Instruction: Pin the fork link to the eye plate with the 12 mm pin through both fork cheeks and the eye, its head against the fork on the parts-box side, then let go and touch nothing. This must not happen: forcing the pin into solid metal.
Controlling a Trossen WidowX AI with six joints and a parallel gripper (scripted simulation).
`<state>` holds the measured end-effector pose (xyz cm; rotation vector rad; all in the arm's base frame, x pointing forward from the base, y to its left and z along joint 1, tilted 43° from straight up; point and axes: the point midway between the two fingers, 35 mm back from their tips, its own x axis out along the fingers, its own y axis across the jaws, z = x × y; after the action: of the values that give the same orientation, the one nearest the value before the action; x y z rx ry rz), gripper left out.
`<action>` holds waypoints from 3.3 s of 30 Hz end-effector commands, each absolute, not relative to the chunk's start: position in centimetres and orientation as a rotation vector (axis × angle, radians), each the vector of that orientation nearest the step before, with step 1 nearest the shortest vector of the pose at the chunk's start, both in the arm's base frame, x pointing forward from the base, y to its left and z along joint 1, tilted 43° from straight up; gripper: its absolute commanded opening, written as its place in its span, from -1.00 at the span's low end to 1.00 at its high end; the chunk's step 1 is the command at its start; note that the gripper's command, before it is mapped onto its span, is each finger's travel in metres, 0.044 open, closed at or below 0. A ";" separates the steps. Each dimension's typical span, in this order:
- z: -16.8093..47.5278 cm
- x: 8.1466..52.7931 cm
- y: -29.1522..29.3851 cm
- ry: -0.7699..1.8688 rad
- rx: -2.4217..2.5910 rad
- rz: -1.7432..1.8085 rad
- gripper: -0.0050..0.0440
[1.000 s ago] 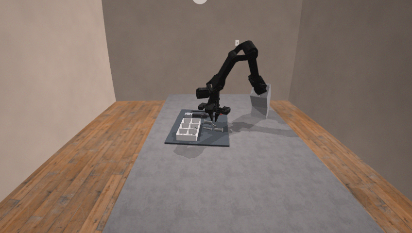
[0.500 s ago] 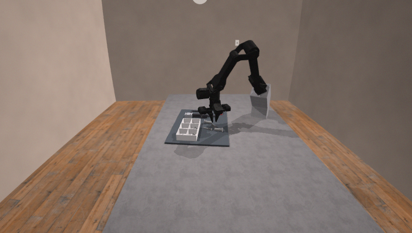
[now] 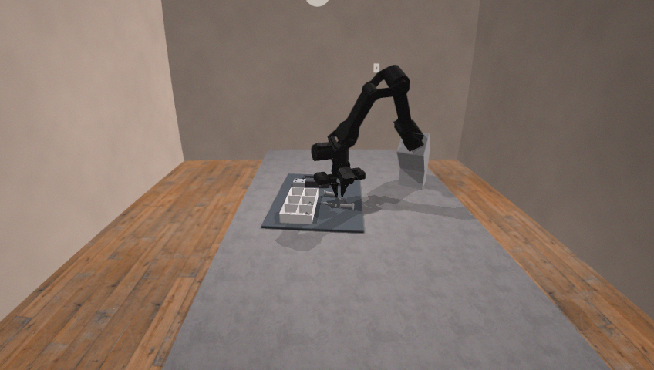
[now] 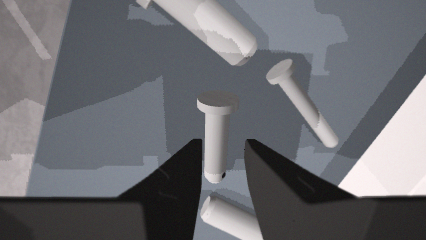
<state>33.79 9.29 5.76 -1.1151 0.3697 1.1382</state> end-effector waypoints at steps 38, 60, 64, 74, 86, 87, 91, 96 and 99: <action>4.3 34.4 10.1 0.381 -1.107 1.141 -0.41; 4.4 34.4 10.1 0.375 -1.112 1.142 -0.44; 4.4 34.4 10.1 0.375 -1.112 1.142 -0.54; 4.4 34.4 10.1 0.375 -1.112 1.142 -0.72; 5.0 34.1 9.7 0.381 -1.107 1.141 -0.72; 5.1 34.0 9.6 0.381 -1.107 1.141 -0.72; 5.5 33.8 9.3 0.381 -1.107 1.141 -0.72; 6.0 33.5 9.0 0.381 -1.107 1.141 -0.72; 6.3 33.3 8.8 0.381 -1.107 1.141 -0.72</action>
<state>33.41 8.97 5.67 -1.0984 0.3930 1.1468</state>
